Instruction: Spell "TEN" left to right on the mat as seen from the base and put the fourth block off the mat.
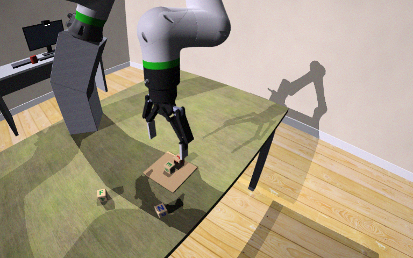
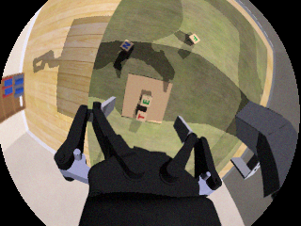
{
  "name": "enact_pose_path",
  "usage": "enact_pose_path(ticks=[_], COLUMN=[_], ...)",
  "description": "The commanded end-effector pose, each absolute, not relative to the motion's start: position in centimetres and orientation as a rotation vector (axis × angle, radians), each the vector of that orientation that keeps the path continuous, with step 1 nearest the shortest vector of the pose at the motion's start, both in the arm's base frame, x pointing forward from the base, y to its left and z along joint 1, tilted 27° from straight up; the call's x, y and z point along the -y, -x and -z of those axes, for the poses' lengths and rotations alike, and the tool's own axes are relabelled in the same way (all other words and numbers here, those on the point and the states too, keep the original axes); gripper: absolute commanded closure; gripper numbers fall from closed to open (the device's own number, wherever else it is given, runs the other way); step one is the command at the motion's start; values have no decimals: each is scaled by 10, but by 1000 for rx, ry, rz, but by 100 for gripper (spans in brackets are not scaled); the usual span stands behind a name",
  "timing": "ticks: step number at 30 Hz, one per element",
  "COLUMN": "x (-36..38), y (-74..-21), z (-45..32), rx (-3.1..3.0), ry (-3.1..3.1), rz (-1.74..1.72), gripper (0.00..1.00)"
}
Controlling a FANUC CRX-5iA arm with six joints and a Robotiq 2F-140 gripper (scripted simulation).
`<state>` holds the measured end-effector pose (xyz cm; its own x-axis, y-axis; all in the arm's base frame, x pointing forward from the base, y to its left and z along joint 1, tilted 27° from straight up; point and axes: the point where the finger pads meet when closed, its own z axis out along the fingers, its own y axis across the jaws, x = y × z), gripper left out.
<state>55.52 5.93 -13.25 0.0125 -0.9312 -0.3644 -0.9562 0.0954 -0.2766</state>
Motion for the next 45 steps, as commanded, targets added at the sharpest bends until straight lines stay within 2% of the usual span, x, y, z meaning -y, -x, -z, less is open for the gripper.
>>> enact_pose_path(ticks=[1,9,12,17,18,25,26,45], x=[-59,-58,-14,6,32,82,82,82], y=[-555,-557,-600,-615,-631,-655,-655,-655], z=[132,133,141,145,150,161,161,161], rx=[-1928,-1932,-2044,-2087,-2138,-2224,-2224,-2224], ry=[1845,1841,1719,1669,1607,1494,1494,1494], rz=[-73,-75,-116,-132,-151,-183,-183,-183], gripper=[0,0,0,0,0,0,60,60])
